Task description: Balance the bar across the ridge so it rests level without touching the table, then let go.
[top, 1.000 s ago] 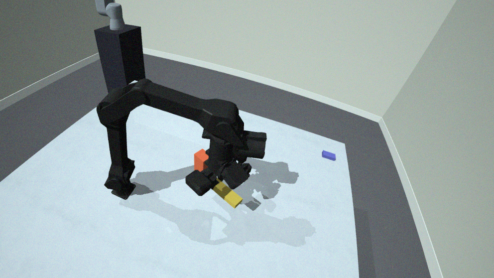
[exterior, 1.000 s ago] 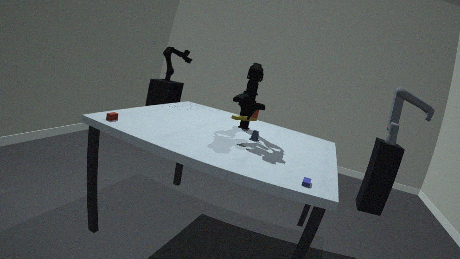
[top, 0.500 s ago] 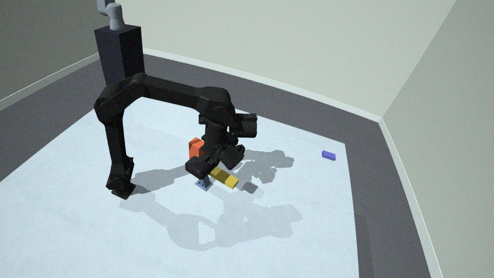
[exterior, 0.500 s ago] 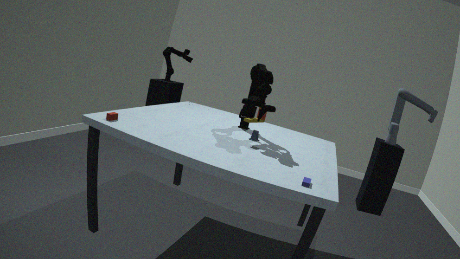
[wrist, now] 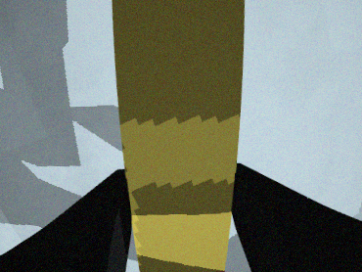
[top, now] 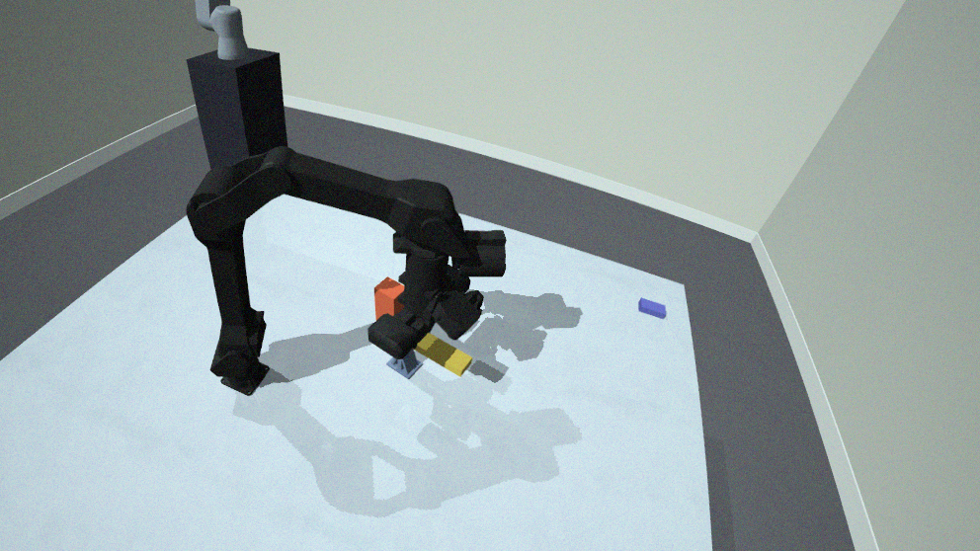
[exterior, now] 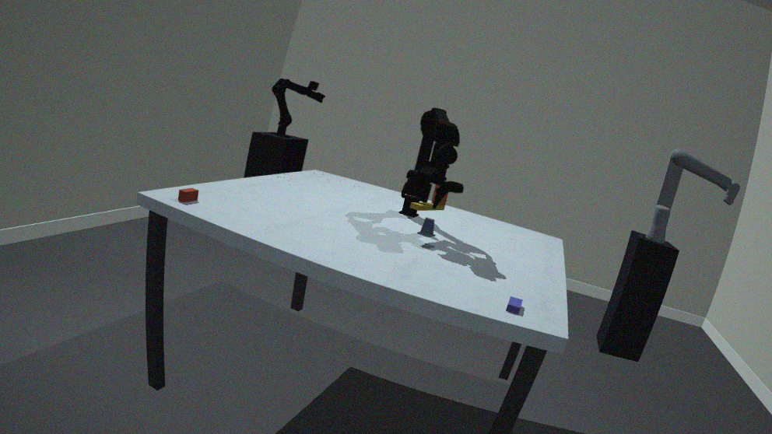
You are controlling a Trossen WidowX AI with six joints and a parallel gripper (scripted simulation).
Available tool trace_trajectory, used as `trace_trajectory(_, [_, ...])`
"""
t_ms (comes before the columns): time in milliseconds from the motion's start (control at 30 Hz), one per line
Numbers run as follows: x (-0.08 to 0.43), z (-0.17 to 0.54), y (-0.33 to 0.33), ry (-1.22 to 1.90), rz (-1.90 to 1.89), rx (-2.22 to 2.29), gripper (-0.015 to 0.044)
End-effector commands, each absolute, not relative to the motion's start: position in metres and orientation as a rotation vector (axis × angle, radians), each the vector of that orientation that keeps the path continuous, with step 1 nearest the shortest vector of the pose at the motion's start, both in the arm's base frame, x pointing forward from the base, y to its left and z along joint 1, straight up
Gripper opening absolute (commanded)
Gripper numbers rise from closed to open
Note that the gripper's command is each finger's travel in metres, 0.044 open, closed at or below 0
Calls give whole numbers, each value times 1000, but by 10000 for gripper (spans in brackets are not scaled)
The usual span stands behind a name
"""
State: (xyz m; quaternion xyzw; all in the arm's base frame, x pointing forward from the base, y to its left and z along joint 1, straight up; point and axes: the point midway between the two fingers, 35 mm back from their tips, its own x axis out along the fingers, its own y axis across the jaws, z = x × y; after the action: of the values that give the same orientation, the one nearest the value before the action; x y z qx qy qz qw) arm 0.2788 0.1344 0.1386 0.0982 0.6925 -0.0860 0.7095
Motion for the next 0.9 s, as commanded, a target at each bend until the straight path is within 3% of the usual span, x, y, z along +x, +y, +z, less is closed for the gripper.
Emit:
trace_trajectory(0, [279, 132, 134, 1537, -196, 220, 0])
trace_trajectory(867, [279, 112, 134, 1537, -195, 219, 0])
